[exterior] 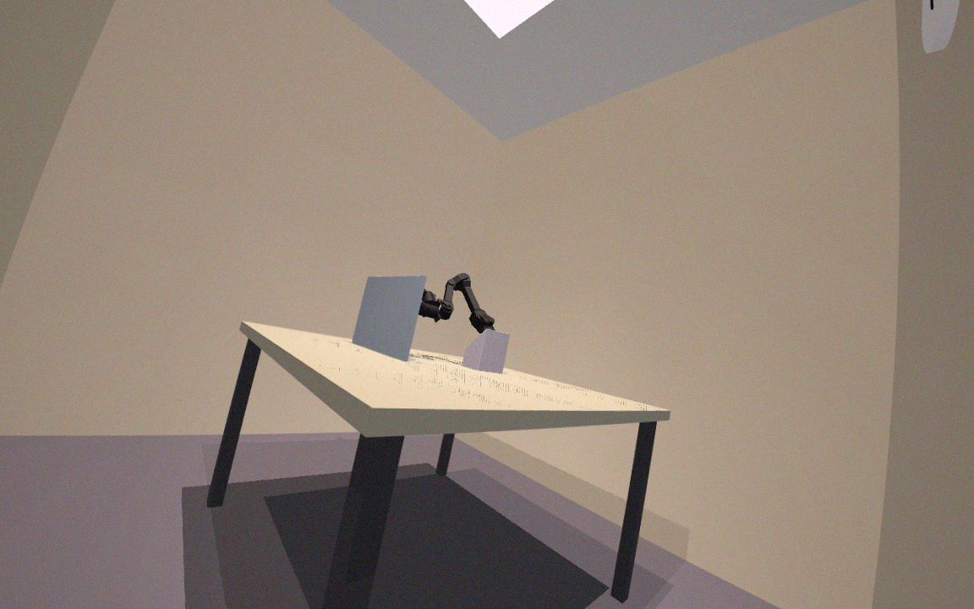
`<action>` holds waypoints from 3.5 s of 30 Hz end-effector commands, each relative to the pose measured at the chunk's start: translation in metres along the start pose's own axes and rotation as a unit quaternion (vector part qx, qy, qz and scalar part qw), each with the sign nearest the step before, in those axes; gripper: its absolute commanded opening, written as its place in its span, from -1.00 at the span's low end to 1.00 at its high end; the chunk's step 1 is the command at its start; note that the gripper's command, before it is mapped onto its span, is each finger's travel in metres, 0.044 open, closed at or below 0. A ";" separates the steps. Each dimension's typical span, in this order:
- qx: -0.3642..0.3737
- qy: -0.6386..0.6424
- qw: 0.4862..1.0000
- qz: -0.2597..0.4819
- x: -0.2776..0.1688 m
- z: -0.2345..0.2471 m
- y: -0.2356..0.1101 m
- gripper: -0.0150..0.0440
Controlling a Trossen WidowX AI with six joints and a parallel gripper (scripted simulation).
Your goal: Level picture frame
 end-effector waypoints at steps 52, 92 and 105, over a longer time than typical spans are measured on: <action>0.000 0.002 1.000 -0.002 -0.002 0.009 0.000 -0.49; 0.000 0.002 1.000 -0.002 -0.002 0.009 0.000 -0.49; 0.000 0.002 1.000 -0.002 -0.002 0.009 0.000 -0.49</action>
Point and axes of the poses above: the point midway between the two fingers, 35 mm back from their tips, its own y axis out along the fingers, its own z axis across the jaws, x = y × z, the point moved 7 cm from there along -y, back along the fingers, and after that the axes turned 11 degrees about y, right-handed, at the moved point
